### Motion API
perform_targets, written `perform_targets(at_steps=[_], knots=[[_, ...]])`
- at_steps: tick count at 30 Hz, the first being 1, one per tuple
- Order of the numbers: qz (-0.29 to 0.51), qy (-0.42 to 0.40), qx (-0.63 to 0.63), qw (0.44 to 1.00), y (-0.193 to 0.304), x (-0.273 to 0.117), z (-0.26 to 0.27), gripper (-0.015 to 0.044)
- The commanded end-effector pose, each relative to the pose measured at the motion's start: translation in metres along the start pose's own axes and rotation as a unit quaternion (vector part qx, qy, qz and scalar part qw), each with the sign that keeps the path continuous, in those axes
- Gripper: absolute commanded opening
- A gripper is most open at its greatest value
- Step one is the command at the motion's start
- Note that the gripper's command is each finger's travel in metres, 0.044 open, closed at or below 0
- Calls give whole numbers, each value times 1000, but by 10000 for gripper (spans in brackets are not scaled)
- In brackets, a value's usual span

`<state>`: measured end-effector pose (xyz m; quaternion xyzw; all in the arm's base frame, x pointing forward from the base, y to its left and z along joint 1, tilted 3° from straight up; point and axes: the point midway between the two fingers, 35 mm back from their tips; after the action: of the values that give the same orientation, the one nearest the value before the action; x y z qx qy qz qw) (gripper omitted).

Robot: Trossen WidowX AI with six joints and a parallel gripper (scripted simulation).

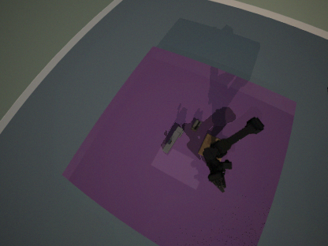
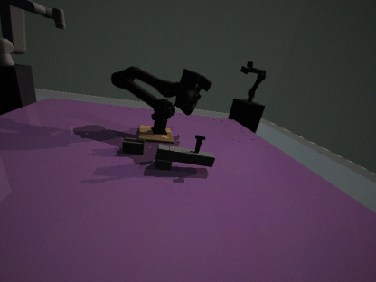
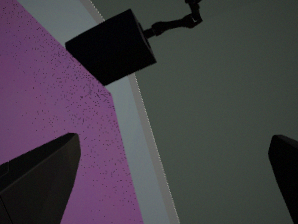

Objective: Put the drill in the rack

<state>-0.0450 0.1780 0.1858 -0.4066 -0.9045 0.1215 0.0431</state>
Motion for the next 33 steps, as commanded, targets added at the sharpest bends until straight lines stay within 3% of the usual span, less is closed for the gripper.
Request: perform_targets(at_steps=[1, 9, 12, 15, 22, 33], knots=[[0, 0, 0, 1000, 0, 0, 0, 374], [7, 0, 10, 1000, 2, 0, -2, 164], [99, 13, 147, 984, 34, -8, -23, 85], [212, 43, 316, 924, 75, -27, -43, 6], [416, 151, 609, 658, 150, -100, -59, 0], [557, 305, 750, 186, 183, -219, -42, 0]])
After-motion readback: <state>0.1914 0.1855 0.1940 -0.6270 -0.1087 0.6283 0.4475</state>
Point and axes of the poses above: the point midway between the two fingers, 35 mm back from their tips, its own x axis out along the fingers, its own z axis across the jaws, y = z × x, and after that the axes turned 7 degrees about -x, right-handed
